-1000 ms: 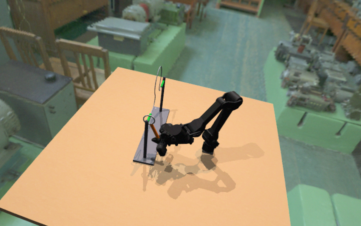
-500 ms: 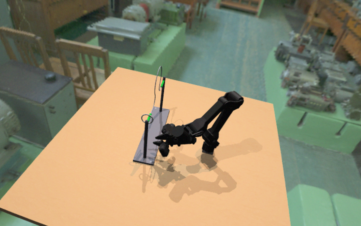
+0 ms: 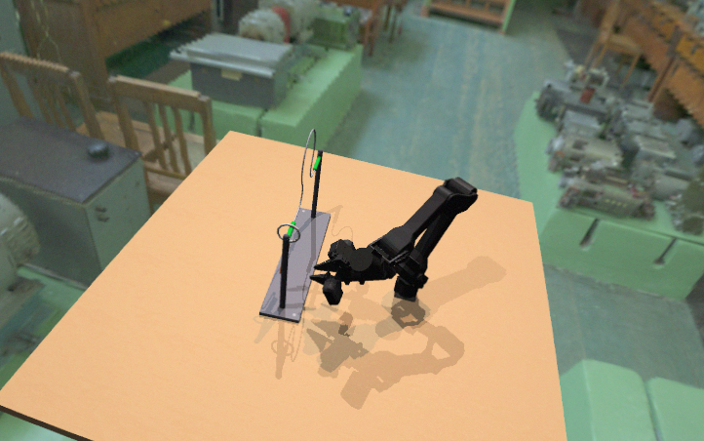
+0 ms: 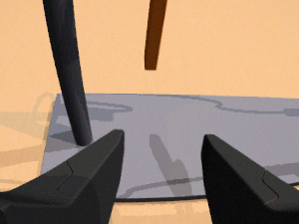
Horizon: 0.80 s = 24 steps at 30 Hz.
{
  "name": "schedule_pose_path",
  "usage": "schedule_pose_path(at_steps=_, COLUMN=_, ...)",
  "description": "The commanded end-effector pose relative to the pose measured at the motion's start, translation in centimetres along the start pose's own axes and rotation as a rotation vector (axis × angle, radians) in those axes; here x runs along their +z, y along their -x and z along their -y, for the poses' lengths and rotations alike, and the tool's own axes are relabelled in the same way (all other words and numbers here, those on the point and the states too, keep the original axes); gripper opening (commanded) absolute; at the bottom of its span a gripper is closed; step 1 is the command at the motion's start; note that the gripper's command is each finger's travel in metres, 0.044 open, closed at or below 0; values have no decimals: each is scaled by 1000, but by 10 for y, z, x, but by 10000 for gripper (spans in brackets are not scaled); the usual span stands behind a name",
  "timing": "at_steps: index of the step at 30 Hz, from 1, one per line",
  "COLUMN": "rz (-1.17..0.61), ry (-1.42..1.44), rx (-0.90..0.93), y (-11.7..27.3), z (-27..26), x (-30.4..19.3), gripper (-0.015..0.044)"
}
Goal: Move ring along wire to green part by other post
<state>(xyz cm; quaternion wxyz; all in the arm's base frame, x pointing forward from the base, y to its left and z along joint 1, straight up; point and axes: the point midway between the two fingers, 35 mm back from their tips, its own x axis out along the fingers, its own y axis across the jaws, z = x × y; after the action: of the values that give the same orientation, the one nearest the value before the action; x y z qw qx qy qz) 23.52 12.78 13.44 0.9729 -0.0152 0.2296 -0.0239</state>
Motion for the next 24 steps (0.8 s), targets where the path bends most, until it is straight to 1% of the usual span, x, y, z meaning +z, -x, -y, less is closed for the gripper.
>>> schedule_pose_path(at_steps=1, rz=4, ry=-6, rx=-4, y=1, z=1, x=1, gripper=160)
schedule_pose_path(at_steps=12, rz=4, ry=-6, rx=-4, y=1, z=1, x=1, gripper=160)
schedule_pose_path(at_steps=14, rz=-2, ry=-2, rx=1, y=7, z=-1, x=0, gripper=212)
schedule_pose_path(at_steps=18, rz=3, ry=0, rx=2, y=41, z=1, x=1, gripper=318)
schedule_pose_path(at_steps=22, rz=9, ry=1, rx=4, y=47, z=2, x=2, gripper=423)
schedule_pose_path(at_steps=23, rz=9, ry=1, rx=4, y=47, z=2, x=2, gripper=440)
schedule_pose_path(at_steps=24, rz=9, ry=1, rx=4, y=47, z=2, x=2, gripper=440)
